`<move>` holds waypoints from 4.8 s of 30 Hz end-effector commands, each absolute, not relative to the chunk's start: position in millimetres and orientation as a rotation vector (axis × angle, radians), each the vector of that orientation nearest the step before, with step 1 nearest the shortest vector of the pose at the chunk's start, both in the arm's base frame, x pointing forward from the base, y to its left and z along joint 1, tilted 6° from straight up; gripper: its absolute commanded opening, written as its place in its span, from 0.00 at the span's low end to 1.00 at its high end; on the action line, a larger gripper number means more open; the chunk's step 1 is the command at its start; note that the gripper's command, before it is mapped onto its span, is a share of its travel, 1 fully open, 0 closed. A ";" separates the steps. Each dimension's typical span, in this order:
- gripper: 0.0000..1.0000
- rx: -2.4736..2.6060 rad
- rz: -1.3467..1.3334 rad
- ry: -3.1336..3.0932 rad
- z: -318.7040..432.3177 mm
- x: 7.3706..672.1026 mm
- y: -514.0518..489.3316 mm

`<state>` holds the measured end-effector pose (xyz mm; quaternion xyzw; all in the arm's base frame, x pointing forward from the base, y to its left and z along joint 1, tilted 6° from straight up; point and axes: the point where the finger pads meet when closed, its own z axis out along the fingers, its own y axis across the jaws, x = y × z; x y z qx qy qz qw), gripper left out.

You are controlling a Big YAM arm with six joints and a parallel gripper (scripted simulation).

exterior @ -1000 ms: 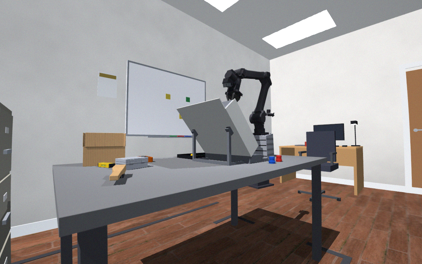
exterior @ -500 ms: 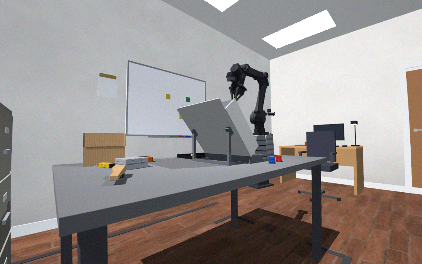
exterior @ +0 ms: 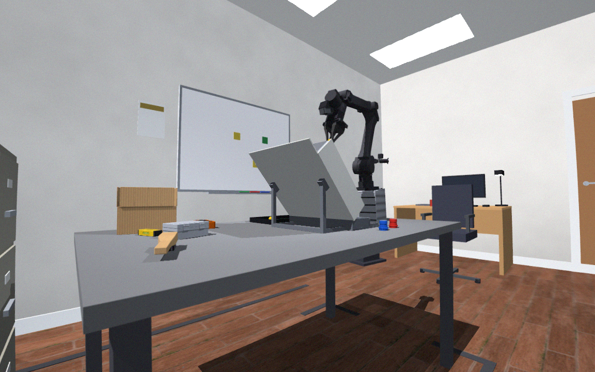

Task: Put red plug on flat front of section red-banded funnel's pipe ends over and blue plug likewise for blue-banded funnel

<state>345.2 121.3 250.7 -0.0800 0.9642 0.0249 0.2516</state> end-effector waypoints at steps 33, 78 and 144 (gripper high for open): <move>0.00 -0.200 0.092 2.572 280.6 358.0 129.3; 0.00 -0.200 0.090 2.575 296.7 461.9 146.7; 0.00 -0.204 0.090 2.567 302.3 523.2 156.8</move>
